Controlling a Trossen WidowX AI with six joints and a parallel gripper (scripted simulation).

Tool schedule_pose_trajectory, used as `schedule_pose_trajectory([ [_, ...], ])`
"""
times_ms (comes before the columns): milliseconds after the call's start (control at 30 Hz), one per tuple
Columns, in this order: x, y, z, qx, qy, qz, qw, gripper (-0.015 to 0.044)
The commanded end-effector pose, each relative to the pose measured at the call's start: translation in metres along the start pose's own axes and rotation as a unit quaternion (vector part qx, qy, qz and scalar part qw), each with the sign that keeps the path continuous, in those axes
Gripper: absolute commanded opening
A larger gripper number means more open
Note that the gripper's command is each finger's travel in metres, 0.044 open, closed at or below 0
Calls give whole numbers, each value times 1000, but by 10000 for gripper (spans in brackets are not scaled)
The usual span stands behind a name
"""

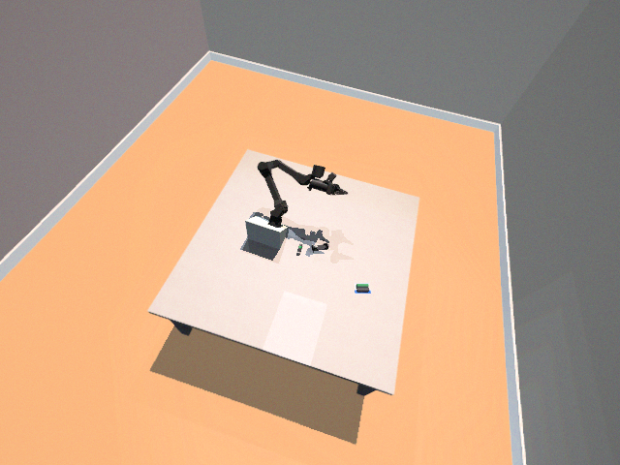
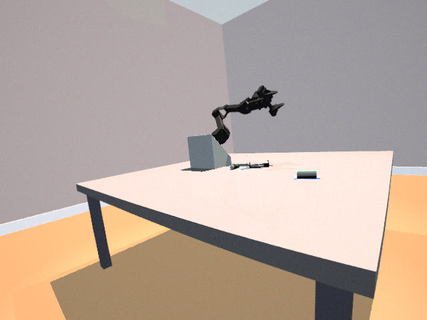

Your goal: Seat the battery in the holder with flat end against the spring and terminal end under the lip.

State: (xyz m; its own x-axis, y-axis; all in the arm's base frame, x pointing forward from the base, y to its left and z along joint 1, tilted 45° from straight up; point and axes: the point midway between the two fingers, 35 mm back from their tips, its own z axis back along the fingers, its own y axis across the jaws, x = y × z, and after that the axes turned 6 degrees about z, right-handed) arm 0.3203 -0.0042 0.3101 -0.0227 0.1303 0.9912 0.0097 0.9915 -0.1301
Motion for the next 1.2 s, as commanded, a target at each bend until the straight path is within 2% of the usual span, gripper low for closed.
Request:
schedule_pose_trajectory([
  [0, -4, 0, -2, 1, 7, -3, 1000, 374],
  [200, -122, 0, -23, 26, 224, -115, 967, 227],
  [300, -185, 1, -15, 22, 342, -195, 919, 227],
  [400, -242, 4, 6, 6, 452, -285, 845, 227],
  [500, -288, 11, 37, -22, 546, -377, 747, 227],
  [633, -329, 26, 84, -73, 643, -493, 581, 227],
  [767, -347, 45, 129, -133, 700, -589, 381, 227],
  [833, -348, 51, 142, -153, 709, -613, 312, 227],
  [1167, -349, 53, 143, -155, 710, -616, 303, 227],
])
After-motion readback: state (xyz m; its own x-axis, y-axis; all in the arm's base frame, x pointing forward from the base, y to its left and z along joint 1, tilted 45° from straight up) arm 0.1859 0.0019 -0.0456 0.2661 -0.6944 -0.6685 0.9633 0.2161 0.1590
